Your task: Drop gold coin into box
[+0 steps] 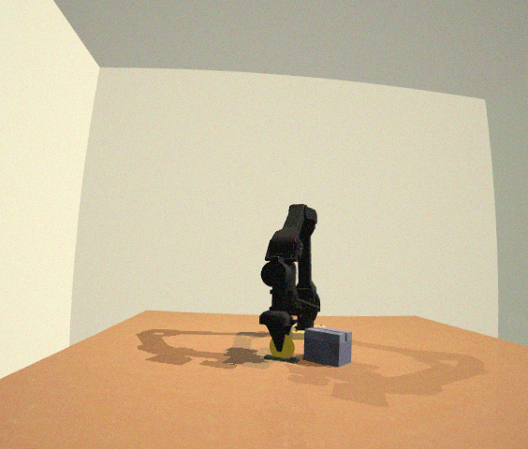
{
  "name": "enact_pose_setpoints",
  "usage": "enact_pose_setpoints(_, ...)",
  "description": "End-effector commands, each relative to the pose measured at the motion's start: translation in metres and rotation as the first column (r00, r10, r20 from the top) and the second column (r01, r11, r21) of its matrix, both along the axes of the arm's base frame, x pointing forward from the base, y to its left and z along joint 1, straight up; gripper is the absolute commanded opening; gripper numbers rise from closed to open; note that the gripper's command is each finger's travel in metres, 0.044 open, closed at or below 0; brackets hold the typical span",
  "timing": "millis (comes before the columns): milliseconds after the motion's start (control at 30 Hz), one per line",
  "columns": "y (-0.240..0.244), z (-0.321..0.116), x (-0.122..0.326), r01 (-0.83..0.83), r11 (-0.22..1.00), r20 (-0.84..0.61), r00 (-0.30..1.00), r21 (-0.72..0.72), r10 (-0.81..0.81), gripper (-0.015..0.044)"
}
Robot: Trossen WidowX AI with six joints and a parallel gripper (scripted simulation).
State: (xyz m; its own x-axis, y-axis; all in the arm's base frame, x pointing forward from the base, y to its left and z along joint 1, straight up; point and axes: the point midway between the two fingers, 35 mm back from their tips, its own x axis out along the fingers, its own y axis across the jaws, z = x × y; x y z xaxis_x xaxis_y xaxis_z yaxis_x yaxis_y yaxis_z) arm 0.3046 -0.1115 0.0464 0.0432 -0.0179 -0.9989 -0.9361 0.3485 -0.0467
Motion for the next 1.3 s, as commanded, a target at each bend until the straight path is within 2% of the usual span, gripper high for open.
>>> enact_pose_setpoints(0,0.002,-0.010,-0.003,0.003,1.000,-0.012,1.000,0.008,-0.003,0.0161)
enact_pose_setpoints(200,0.002,-0.016,-0.003,0.003,1.000,-0.012,1.000,0.009,-0.003,0.0161)
enact_pose_setpoints(367,0.002,-0.016,-0.003,0.003,1.000,-0.012,1.000,0.009,-0.003,0.0029)
enact_pose_setpoints(500,0.002,-0.016,-0.003,0.003,1.000,-0.012,1.000,0.009,-0.003,0.0003)
enact_pose_setpoints(800,0.002,-0.014,-0.003,0.003,1.000,-0.012,1.000,0.008,-0.003,0.0000)
enact_pose_setpoints(1267,0.001,0.020,0.000,0.003,1.000,-0.012,1.000,0.008,-0.003,0.0000)
